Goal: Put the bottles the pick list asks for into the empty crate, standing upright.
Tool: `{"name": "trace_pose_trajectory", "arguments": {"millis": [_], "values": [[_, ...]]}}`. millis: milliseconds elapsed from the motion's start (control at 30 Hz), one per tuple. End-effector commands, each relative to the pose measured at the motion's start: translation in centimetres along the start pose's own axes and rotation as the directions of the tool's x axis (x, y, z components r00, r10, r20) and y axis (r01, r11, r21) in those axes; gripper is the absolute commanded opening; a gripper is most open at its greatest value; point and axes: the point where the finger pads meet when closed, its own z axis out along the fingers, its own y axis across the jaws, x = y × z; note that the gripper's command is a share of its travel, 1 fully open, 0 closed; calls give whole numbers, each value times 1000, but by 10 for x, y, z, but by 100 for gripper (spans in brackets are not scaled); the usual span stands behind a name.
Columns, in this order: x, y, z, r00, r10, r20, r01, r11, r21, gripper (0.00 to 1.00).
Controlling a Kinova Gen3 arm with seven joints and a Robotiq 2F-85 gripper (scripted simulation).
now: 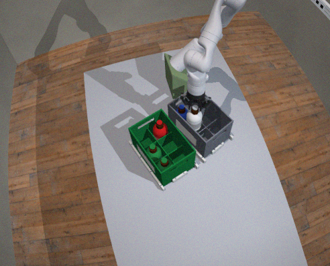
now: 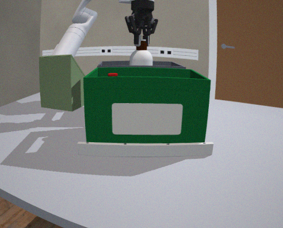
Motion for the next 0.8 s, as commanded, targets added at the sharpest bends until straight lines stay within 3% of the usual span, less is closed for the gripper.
{"name": "trace_pose_trajectory", "arguments": {"millis": [0, 767], "values": [[0, 0, 2, 1000, 0, 2, 0, 1000, 0, 10], [0, 0, 23, 1000, 0, 2, 0, 1000, 0, 10]]}}
